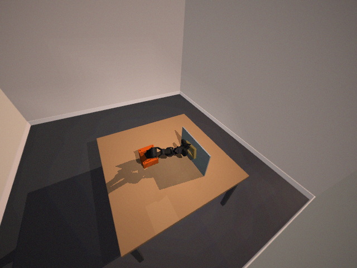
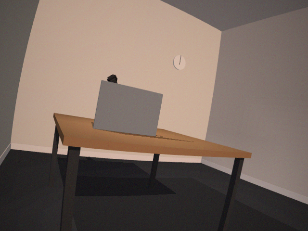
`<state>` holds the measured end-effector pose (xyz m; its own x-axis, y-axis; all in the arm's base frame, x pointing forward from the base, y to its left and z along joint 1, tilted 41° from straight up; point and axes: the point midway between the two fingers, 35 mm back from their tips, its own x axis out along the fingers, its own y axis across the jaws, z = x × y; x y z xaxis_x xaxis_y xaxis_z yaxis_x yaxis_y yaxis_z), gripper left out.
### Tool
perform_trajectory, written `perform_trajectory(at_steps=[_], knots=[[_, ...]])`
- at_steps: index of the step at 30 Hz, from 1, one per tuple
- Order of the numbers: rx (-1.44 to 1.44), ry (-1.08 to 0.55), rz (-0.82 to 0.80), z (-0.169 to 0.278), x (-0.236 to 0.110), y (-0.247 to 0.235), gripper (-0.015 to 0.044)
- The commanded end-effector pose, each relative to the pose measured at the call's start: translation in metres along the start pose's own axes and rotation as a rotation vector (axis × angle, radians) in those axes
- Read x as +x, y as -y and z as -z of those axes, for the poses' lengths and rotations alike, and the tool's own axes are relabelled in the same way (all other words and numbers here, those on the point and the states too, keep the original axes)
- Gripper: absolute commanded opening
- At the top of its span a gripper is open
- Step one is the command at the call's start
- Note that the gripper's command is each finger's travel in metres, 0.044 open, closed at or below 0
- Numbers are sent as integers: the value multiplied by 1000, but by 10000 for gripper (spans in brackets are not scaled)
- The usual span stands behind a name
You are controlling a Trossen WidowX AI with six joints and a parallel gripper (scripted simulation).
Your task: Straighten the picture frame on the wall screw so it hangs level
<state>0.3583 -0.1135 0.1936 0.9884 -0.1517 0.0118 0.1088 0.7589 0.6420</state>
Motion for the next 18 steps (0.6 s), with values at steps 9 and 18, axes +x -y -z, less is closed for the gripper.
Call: perform_trajectory(at_steps=[9, 18], knots=[[-2, -1, -8, -1, 0, -2, 0], [-2, -1, -8, -3, 0, -2, 0]])
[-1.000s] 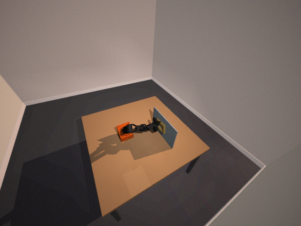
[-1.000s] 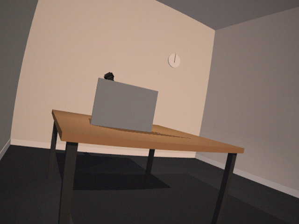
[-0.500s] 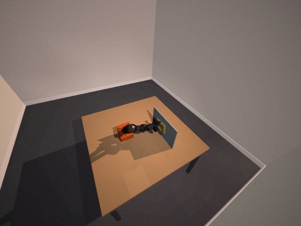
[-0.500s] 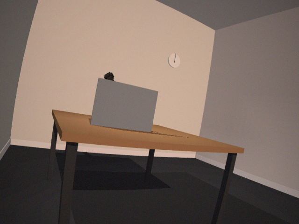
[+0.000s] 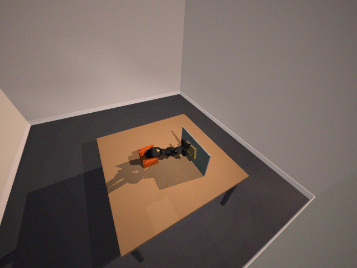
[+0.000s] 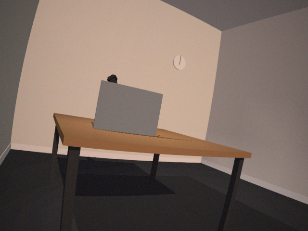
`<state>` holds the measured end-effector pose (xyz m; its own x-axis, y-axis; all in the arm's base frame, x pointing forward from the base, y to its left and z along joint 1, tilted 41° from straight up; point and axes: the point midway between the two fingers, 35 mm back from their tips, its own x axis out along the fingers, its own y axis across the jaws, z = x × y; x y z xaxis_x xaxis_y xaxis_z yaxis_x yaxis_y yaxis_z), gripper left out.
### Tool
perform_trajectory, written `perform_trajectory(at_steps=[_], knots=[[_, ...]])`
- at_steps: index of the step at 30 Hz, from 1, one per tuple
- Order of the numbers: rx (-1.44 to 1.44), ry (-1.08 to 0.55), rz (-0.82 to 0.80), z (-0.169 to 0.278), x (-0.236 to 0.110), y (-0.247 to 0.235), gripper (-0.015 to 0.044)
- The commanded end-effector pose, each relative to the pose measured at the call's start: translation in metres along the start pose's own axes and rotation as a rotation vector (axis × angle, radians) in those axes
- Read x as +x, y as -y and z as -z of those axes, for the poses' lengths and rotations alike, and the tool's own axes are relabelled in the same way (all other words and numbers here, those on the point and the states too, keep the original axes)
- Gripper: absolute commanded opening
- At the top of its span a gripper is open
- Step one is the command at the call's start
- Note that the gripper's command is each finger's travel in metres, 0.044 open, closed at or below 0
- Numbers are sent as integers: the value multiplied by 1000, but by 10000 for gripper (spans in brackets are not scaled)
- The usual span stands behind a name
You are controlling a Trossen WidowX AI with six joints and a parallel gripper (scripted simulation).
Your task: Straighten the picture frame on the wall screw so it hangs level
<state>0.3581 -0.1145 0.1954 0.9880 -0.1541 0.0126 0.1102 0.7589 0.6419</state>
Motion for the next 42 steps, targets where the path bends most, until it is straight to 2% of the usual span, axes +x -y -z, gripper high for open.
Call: perform_trajectory(at_steps=[1, 42], knots=[[-2, -3, -9, -1, 0, -2, 0], [-3, -3, -9, -4, 0, 0, 0]])
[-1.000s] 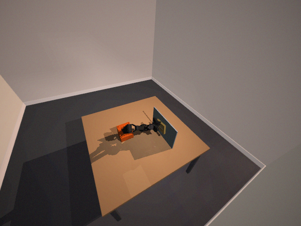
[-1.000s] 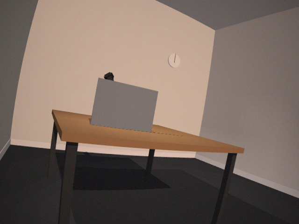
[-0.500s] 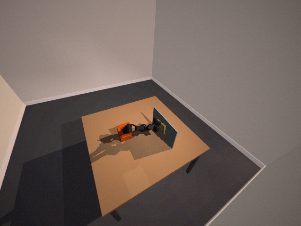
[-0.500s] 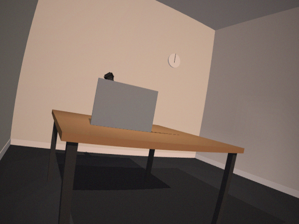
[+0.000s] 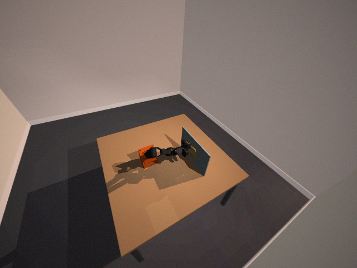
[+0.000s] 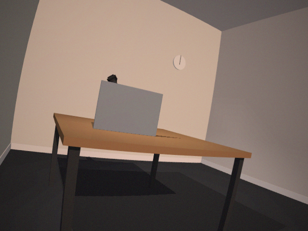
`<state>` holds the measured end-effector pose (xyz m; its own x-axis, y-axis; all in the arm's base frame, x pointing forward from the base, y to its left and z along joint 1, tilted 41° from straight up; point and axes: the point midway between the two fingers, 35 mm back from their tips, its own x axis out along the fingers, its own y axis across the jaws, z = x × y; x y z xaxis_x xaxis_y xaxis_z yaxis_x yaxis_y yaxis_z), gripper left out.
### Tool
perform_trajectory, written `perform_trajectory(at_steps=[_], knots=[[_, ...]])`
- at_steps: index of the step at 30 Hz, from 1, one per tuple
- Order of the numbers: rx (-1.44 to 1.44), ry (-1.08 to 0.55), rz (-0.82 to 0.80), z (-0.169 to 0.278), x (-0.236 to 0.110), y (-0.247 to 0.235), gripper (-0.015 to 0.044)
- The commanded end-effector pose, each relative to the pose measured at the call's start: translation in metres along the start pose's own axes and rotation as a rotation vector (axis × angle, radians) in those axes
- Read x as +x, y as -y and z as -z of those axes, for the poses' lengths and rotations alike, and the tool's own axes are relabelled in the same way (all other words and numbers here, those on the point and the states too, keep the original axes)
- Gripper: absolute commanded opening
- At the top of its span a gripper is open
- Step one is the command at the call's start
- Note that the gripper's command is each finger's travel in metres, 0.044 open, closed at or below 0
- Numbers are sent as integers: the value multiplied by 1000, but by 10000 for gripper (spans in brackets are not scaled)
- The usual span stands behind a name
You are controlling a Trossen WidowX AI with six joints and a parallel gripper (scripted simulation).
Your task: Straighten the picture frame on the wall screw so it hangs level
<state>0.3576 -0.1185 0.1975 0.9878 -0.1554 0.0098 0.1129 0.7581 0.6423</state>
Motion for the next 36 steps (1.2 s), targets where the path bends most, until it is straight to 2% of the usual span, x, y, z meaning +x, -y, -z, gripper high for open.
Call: perform_trajectory(at_steps=[1, 36], knots=[[-3, -2, -12, 0, 0, -1, 0], [68, 0, -6, -1, 0, 3, 0]])
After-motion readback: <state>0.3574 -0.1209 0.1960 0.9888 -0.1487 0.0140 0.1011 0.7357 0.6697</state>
